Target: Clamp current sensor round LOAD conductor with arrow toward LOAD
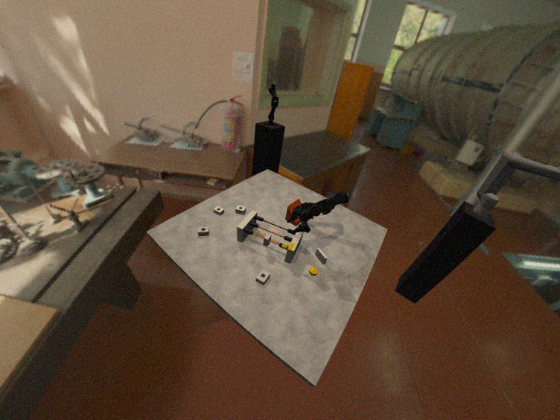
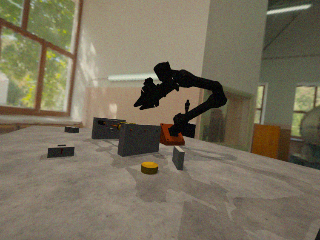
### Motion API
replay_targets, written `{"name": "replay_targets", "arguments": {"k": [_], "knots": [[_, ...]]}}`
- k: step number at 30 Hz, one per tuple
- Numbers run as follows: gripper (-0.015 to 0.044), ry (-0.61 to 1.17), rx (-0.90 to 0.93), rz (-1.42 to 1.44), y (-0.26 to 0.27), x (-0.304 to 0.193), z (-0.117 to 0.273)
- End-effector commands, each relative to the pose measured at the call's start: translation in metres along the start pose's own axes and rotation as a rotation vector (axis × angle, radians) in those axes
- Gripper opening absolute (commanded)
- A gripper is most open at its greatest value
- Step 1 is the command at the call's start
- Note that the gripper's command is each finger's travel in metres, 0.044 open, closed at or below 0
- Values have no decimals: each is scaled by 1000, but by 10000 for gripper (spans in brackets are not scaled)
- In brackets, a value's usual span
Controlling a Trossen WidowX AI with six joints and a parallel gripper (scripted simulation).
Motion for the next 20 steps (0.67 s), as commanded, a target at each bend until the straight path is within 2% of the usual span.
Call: {"name": "replay_targets", "arguments": {"k": [1,15,19,20], "knots": [[440,8,-1,-4,0,1,-1],[440,15,-2,-8,0,2,-2],[440,155,-24,-96,0,24,-20],[440,61,-7,-35,1,8,-6]]}}
Point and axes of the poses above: the point midway between the two fingers, 35 mm back from their tips, its own z axis back along the fingers, its own y axis across the jaws, x = y × z, the point moved 9 cm from there along z, back along the fingers, and after that the axes turned 10 degrees about z, right-handed, at the moved point
